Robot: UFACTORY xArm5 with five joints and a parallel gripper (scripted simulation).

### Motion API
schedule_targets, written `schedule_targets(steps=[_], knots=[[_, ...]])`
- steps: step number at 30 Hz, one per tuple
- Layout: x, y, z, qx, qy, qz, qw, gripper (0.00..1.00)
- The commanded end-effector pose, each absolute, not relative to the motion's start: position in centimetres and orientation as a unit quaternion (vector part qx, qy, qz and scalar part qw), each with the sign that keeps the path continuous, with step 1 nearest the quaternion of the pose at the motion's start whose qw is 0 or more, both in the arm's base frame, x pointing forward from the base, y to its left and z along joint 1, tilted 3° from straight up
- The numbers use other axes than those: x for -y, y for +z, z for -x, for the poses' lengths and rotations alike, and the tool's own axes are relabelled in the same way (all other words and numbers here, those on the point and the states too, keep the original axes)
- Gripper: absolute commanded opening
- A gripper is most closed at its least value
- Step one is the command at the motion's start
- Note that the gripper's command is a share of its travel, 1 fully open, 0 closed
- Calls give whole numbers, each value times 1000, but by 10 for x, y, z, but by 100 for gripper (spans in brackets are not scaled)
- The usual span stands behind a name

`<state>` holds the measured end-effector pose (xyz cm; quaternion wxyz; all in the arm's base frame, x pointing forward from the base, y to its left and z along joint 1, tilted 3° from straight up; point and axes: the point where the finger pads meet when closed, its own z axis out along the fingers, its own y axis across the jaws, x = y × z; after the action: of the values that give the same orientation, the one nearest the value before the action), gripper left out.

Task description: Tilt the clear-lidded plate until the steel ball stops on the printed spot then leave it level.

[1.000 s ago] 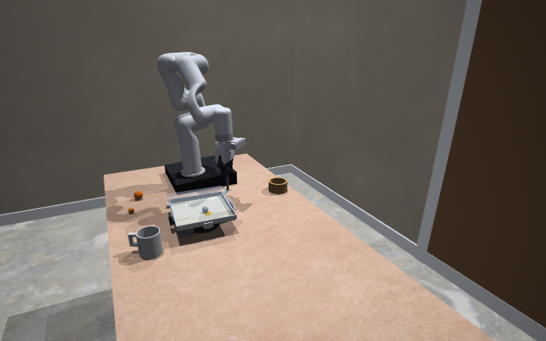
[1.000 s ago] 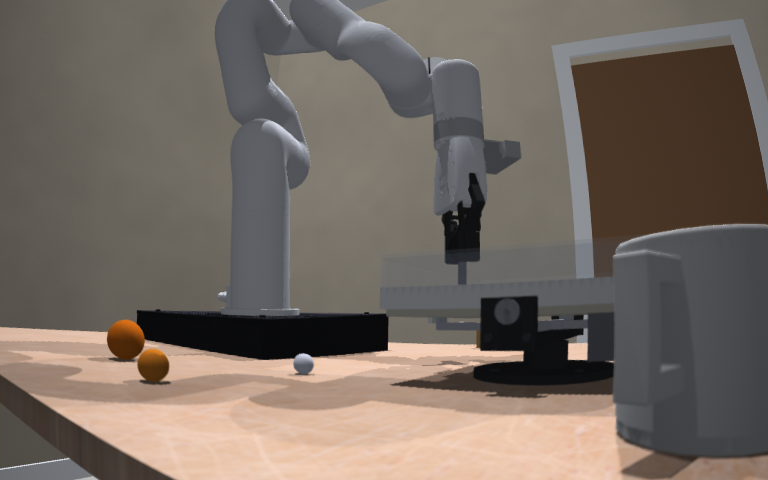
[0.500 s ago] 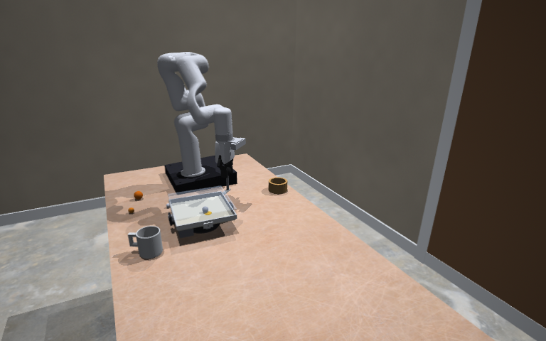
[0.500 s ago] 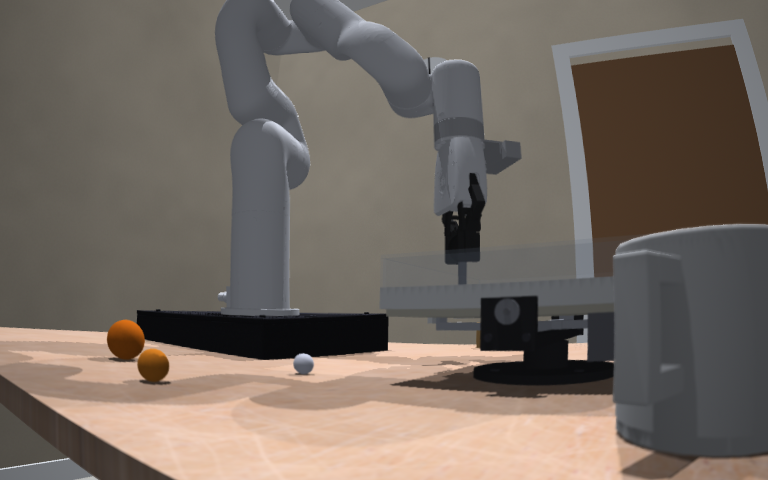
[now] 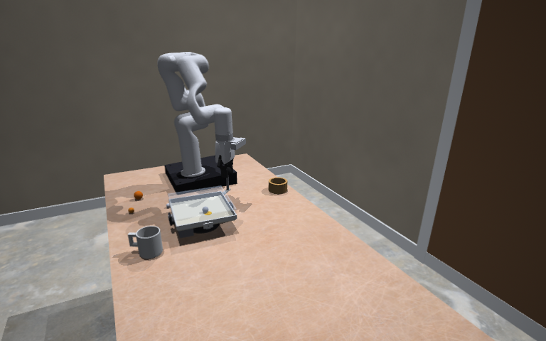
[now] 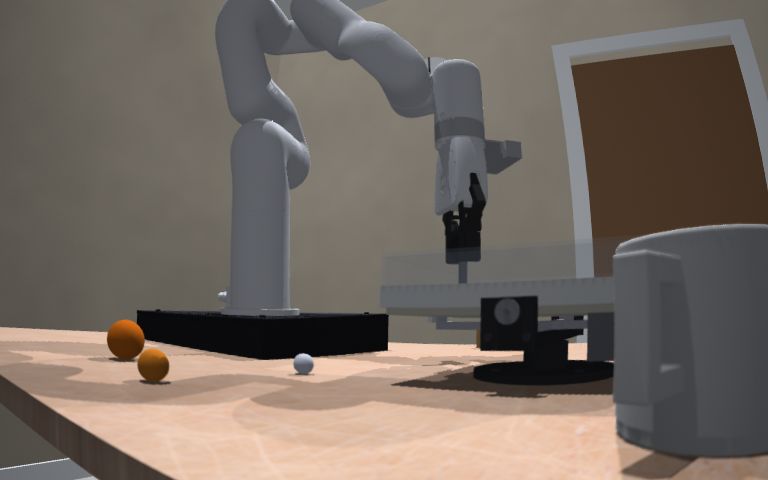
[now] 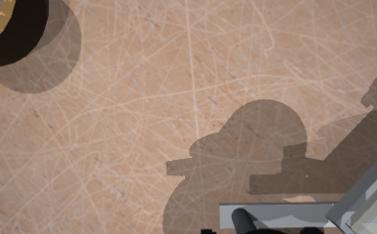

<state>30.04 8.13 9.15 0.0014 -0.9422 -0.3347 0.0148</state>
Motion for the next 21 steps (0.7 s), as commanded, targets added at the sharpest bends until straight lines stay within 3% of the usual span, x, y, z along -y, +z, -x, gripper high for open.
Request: schedule_targets(steps=[1,21], knots=[[-82,92,-302,335,12,942,1,0],[-80,92,-300,334,12,943,1,0]])
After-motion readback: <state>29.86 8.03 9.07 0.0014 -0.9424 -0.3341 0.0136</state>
